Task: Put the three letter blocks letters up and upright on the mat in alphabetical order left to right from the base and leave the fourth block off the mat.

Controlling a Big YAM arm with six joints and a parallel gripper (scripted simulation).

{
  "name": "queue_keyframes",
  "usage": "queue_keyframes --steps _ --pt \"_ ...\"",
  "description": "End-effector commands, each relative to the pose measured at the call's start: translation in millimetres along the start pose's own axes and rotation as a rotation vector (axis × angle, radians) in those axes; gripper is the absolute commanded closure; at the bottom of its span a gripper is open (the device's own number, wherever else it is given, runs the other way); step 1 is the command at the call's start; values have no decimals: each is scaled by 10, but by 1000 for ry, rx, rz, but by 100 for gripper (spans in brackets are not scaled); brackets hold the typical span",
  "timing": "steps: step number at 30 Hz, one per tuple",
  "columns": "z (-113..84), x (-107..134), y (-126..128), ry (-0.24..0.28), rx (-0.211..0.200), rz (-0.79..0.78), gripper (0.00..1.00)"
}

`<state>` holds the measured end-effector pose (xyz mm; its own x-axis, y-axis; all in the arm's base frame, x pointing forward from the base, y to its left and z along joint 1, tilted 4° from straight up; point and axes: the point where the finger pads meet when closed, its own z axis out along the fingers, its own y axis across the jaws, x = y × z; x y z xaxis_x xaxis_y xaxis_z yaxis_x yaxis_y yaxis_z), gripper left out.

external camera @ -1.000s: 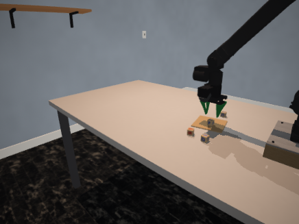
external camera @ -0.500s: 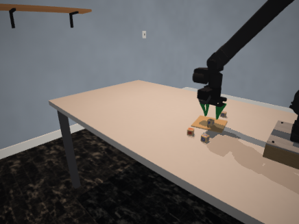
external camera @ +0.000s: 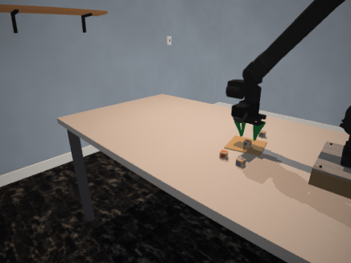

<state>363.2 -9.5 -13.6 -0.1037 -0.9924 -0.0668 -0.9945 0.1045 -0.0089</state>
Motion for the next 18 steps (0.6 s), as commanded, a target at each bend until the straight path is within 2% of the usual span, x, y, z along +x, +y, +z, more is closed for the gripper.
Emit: queue_keyframes --steps 1,18 --pt "10 -51 -55 -6 16 -2 42" --pt "48 -51 -27 -6 8 -2 42"
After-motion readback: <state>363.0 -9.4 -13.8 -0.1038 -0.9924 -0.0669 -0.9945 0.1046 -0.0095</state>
